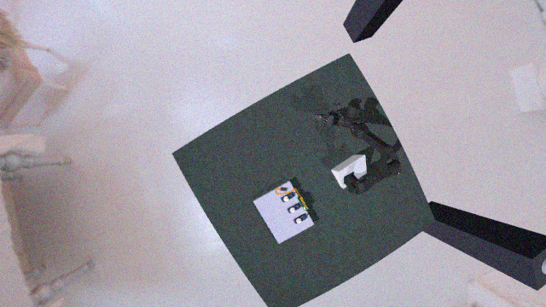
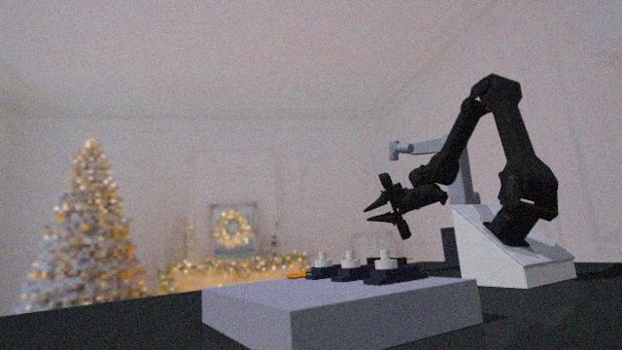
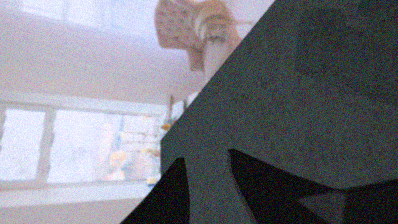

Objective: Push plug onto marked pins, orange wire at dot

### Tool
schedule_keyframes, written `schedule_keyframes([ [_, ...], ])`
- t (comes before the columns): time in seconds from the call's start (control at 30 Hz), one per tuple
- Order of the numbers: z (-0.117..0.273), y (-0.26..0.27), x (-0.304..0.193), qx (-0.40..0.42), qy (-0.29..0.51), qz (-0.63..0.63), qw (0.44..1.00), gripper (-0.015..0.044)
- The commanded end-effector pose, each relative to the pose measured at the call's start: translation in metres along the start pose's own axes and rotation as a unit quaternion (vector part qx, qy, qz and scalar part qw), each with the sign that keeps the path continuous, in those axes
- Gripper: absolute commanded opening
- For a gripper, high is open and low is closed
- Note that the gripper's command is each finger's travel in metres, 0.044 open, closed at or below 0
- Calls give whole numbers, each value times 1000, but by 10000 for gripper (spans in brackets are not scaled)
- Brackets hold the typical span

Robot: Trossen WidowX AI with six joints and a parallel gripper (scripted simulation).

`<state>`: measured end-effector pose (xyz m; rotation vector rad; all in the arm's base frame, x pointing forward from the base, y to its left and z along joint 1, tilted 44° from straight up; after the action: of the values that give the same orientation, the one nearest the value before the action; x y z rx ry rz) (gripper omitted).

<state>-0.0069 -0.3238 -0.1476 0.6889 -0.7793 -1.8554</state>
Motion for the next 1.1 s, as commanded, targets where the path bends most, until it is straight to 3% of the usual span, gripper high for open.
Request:
schedule_keyframes([
  [0.0, -4, 23, 0, -14, 4, 45, 999, 115],
  [0.6, -28, 157, -27, -57, 8, 296, 954, 115],
  [1.07, -38, 261, -95, -42, -6, 479, 877, 115],
])
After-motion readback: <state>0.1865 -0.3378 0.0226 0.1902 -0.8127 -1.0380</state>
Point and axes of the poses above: the point midway between the two fingers, 35 mm back from their tips, its own z axis back along the fingers, its own y axis across the jaws, x = y × z, the point moved 6 cm from there along z, back along the fingers, and after that the axes turned 10 degrees about z, right-handed, at the moved point
